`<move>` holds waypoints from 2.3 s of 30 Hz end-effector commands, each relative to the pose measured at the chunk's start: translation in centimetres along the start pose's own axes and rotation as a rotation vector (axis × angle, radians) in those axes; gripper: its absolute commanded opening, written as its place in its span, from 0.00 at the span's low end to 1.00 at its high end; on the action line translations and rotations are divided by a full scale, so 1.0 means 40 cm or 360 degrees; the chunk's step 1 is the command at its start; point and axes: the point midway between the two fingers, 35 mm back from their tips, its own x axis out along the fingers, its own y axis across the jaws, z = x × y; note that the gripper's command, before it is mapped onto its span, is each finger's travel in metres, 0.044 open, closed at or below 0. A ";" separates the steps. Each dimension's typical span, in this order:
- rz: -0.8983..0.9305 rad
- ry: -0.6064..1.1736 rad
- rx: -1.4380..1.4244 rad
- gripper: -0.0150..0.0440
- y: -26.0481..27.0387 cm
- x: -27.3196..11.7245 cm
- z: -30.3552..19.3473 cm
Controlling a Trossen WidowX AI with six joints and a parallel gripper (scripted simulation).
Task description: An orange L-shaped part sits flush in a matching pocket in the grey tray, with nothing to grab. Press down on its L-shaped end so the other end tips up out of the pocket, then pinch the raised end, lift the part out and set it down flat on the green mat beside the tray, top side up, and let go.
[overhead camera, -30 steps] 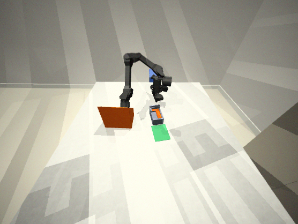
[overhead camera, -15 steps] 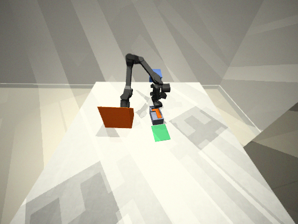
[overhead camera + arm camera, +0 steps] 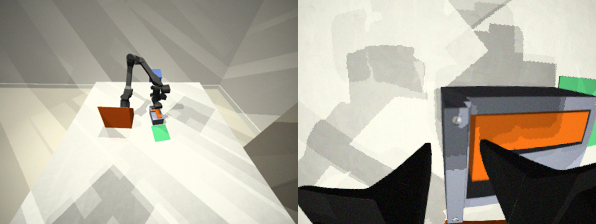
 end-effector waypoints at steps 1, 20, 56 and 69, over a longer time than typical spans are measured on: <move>0.0003 0.0021 0.0018 0.56 -0.003 0.023 -0.008; 0.0006 0.0021 0.0018 0.56 -0.001 0.067 -0.010; -0.0005 0.0024 0.0019 0.56 -0.005 -0.189 -0.003; 0.0003 0.0024 0.0032 0.56 -0.006 -0.199 -0.005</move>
